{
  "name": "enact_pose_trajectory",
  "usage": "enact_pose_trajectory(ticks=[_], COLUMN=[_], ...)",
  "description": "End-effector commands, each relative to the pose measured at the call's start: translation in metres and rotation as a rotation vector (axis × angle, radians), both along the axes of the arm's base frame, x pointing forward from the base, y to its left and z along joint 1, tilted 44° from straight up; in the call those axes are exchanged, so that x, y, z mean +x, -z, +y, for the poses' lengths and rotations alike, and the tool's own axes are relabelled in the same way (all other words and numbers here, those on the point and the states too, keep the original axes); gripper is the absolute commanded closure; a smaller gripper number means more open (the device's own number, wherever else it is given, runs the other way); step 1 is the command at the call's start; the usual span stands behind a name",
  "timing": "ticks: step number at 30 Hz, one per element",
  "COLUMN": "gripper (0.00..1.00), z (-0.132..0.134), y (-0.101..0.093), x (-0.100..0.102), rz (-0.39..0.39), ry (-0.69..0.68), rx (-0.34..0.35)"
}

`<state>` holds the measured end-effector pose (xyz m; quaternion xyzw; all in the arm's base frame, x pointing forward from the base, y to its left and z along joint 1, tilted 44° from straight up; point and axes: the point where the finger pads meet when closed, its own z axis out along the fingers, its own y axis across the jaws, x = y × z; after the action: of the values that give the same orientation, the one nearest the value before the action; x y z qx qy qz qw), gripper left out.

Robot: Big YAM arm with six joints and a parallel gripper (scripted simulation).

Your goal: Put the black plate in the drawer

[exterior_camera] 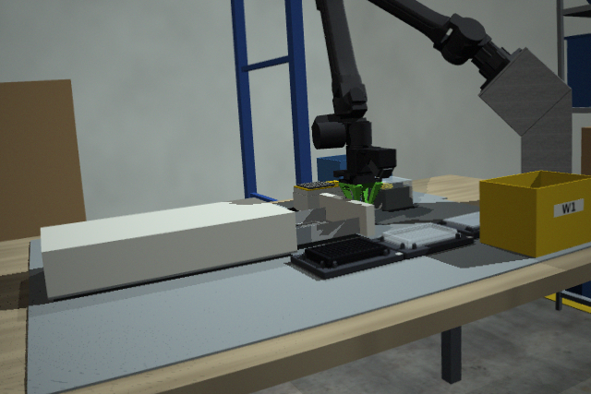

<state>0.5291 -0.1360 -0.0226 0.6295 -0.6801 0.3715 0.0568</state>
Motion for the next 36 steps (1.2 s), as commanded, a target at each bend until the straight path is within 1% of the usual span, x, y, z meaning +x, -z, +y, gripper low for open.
enact_pose_trajectory(ticks=[1,31,34,36], gripper=[0.7,0.7,0.7,0.7], z=[-0.005,-0.005,0.011,0.015], y=[-0.008,-0.008,-0.011,-0.013], x=[-0.011,-0.011,-0.009,-0.009], rz=[0.011,0.011,0.0,-0.001], ry=[0.005,0.005,-0.01,-0.014], rx=[-0.008,-0.008,-0.001,0.0])
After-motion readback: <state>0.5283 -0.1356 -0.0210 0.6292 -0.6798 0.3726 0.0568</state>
